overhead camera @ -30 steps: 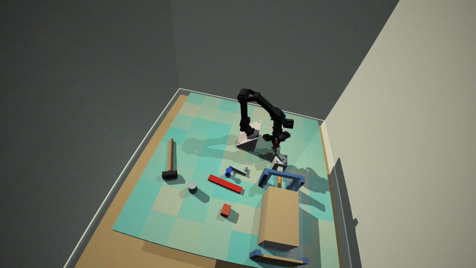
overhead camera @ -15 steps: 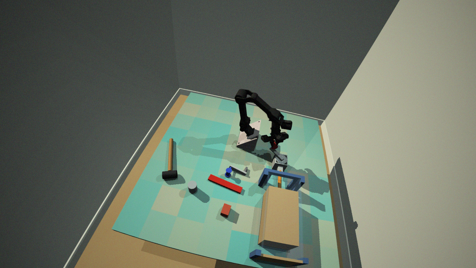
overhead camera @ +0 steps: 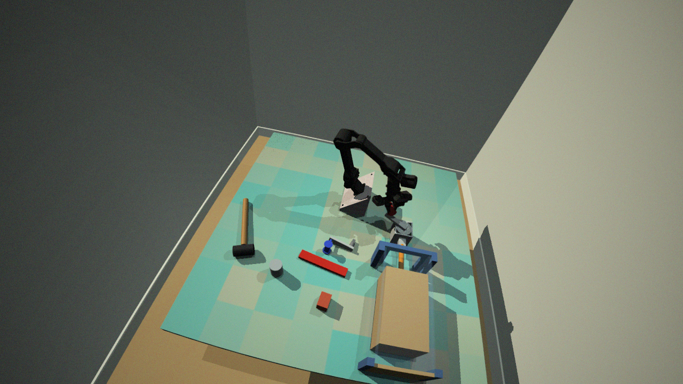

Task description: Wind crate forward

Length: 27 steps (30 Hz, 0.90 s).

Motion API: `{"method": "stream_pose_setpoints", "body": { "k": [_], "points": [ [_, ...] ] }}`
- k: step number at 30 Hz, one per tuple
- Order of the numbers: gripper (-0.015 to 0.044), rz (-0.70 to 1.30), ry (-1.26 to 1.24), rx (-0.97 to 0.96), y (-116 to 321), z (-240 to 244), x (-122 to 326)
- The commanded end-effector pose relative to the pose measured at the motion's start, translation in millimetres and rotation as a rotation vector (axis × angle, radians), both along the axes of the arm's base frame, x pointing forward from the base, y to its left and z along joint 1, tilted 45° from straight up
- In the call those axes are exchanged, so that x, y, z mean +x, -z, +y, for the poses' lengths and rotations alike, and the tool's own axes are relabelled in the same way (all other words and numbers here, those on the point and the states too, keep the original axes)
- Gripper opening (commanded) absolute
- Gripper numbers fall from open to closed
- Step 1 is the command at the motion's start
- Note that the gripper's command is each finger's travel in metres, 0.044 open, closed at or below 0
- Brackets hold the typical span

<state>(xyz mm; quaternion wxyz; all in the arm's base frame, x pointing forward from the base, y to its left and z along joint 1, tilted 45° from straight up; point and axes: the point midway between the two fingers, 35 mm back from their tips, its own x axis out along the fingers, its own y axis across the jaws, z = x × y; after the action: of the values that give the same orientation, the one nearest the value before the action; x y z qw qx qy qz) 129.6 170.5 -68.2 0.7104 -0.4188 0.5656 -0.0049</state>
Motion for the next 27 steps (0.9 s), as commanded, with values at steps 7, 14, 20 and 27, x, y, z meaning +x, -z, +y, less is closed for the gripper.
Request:
{"method": "stream_pose_setpoints", "body": {
  "k": [7, 14, 20, 27],
  "points": [
    [0.0, -0.038, 0.0, -0.018, -4.8, -7.9, 22.3],
    [0.0, -0.039, 0.0, -0.018, -6.1, -9.1, 30.6],
    [0.0, -0.039, 0.0, -0.018, -6.9, -9.7, 38.0],
    [0.0, -0.04, 0.0, -0.018, -7.3, -10.0, 47.0]
  ]
}}
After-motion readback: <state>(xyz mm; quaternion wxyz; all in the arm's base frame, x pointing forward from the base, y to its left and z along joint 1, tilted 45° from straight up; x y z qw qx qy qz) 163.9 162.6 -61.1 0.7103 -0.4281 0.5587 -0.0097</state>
